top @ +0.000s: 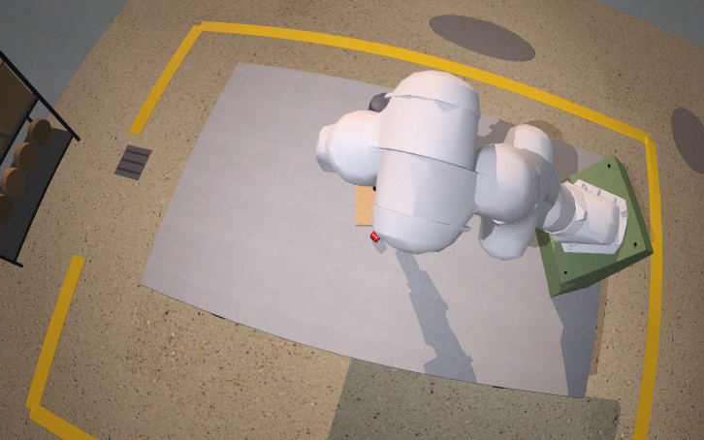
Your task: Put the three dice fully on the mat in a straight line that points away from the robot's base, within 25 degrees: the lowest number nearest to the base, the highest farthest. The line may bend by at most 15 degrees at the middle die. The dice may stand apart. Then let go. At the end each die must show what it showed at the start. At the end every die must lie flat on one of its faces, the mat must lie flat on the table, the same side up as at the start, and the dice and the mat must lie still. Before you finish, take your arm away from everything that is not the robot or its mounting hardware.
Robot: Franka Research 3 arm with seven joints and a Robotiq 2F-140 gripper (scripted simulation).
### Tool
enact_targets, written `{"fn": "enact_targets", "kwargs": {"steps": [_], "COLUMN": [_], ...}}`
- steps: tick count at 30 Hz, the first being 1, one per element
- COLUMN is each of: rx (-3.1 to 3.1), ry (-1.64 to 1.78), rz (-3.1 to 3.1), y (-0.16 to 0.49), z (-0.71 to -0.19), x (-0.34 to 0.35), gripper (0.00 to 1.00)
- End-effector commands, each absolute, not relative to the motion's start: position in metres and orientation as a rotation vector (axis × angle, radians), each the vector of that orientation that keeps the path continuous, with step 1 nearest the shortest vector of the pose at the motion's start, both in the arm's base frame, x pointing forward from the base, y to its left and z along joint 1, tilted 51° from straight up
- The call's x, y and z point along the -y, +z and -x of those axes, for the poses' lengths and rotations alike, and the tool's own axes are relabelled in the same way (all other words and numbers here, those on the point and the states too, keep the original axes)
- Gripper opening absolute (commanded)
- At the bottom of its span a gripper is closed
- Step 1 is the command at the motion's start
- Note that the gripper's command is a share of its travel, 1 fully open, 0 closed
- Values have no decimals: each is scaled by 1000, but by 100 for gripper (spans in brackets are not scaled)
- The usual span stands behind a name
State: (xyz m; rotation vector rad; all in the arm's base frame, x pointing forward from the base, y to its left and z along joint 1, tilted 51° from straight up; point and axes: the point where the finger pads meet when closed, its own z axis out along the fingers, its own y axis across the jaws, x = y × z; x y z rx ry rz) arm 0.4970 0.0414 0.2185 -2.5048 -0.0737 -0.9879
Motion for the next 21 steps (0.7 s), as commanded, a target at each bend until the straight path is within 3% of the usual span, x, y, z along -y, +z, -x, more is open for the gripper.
{"fn": "enact_targets", "kwargs": {"steps": [1,21], "rx": [99,99], "ry": [-1036,-1036], "rz": [2491,2491], "y": [216,171], "z": [-501,-550], "x": [-42,-72], "gripper": [13,13]}}
